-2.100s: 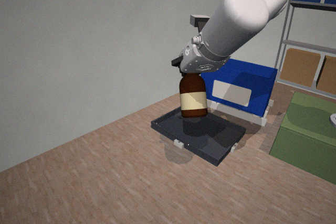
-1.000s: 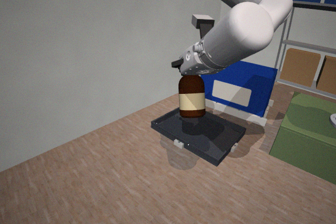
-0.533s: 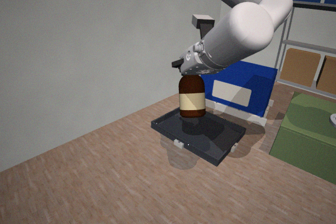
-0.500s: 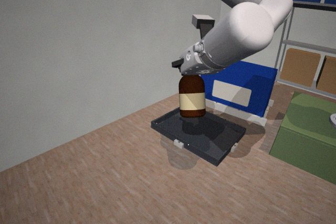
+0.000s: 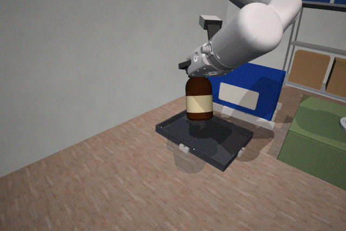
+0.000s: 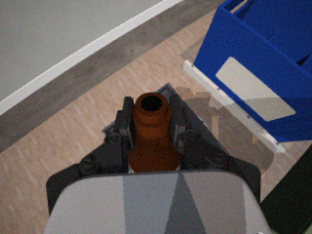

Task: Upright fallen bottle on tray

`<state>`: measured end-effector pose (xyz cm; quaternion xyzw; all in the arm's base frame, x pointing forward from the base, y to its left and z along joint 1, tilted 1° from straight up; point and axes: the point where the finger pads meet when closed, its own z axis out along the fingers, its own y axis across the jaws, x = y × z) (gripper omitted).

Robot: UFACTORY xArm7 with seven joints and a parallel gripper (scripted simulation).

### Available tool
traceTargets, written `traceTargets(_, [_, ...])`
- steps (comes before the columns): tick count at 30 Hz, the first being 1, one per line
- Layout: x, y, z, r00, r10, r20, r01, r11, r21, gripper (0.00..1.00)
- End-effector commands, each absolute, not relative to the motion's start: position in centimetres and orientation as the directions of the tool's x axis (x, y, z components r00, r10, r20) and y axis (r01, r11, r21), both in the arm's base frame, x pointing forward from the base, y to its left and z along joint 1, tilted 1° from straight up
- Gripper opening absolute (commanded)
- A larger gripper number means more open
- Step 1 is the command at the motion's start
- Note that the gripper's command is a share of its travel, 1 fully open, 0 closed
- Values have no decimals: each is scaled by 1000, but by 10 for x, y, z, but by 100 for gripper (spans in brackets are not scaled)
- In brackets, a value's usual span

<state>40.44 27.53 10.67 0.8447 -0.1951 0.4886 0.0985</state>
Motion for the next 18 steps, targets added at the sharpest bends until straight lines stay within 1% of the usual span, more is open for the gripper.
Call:
traceTargets(1, [405,275,108,444,-236,865,-426,-904,-28,0])
traceTargets(18, [406,270,108,444,-236,865,-426,-904,-28,0])
